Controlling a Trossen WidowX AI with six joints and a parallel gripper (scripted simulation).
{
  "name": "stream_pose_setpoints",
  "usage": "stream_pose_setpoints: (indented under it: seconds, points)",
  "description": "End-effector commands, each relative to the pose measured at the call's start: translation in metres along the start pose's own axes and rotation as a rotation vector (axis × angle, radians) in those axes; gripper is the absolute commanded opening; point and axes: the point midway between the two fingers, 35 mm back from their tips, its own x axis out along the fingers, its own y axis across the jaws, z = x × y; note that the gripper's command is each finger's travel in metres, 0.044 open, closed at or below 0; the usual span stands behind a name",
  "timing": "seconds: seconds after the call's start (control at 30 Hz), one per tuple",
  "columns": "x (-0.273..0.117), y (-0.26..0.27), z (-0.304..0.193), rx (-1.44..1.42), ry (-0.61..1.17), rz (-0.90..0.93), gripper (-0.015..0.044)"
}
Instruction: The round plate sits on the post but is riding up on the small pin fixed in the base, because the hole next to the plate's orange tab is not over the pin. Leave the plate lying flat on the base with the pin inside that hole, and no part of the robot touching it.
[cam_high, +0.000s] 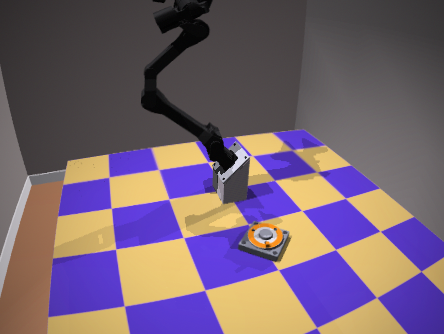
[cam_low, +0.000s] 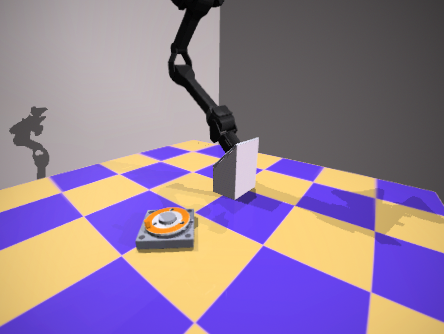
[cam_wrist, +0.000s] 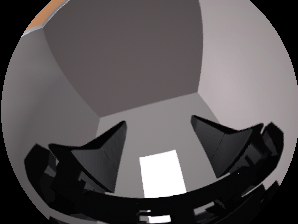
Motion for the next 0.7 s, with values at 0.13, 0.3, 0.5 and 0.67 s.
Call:
stream_pose_setpoints:
  seconds: [0.13,0.3,0.5,0.67]
  points:
    - [-0.047,0.047,-0.071,0.335,0.33,0.021,0.0269]
    - [-0.095,0.082,-0.113,0.533,0.578,0.019,0.0137]
    - [-0.186,0.131,-0.153,0.761,0.949,-0.005,0.0]
    - [-0.249,0.155,-0.156,0.905,1.144,-0.045,0.0]
